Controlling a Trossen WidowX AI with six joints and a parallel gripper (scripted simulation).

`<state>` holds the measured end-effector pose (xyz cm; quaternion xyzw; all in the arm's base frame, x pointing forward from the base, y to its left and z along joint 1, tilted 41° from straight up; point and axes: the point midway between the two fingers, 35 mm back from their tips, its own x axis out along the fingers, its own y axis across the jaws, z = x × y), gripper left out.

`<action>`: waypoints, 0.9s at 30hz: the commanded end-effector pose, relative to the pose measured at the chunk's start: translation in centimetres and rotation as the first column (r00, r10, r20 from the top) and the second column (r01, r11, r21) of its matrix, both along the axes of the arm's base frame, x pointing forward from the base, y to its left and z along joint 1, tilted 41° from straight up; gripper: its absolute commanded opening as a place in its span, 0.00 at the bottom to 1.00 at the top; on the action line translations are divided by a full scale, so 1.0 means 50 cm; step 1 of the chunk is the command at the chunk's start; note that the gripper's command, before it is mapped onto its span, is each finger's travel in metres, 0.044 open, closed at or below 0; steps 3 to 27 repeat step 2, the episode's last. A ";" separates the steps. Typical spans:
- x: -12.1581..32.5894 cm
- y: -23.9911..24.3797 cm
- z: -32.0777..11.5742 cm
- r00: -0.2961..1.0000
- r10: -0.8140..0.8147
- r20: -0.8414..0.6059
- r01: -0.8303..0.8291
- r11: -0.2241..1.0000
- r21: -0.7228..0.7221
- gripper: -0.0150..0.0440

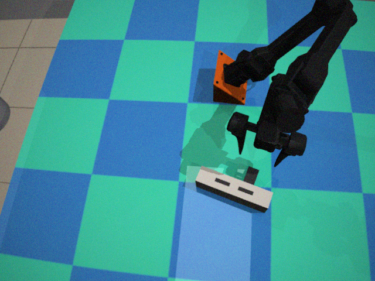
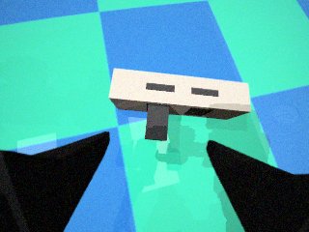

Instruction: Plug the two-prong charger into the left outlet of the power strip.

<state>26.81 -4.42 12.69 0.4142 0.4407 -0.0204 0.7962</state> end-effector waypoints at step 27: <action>0.000 -0.001 0.000 1.000 -0.004 0.000 0.004 1.000 -0.002 1.00</action>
